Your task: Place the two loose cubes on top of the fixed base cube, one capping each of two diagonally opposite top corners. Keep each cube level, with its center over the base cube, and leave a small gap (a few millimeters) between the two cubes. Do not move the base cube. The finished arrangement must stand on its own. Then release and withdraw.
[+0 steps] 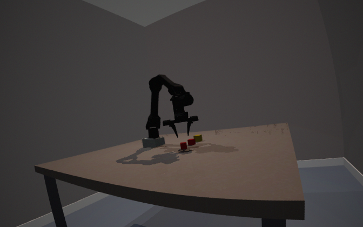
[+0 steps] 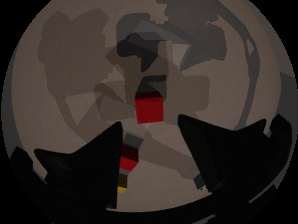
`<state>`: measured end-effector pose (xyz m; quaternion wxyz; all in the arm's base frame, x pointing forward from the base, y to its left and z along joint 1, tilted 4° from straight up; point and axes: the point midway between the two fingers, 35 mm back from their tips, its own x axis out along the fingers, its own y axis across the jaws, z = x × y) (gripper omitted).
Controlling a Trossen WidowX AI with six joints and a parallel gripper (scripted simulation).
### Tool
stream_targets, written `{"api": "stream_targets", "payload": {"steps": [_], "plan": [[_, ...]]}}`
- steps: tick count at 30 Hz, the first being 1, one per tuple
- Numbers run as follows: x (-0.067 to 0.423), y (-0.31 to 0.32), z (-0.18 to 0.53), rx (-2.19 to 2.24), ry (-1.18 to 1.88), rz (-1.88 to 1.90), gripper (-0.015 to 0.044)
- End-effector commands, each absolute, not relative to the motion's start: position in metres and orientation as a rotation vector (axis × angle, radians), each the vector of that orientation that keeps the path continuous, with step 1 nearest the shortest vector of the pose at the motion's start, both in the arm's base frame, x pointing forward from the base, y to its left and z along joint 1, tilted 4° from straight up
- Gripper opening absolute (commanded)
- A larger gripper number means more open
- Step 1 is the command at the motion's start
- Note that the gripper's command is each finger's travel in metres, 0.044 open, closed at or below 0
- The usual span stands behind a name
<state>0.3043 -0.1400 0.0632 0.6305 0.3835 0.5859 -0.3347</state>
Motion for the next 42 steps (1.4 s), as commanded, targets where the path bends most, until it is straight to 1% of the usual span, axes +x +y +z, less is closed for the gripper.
{"api": "stream_targets", "payload": {"steps": [1, 29, 35, 42], "plan": [[0.303, -0.139, 0.047, 0.879, 1.356, -0.775, 0.0265], [0.305, -0.138, 0.014, 0.879, 1.356, -0.775, 0.0265], [0.305, -0.138, 0.014, 0.879, 1.356, -0.775, 0.0107], [0.306, -0.139, 0.021, 0.879, 1.356, -0.775, 0.0105]]}}
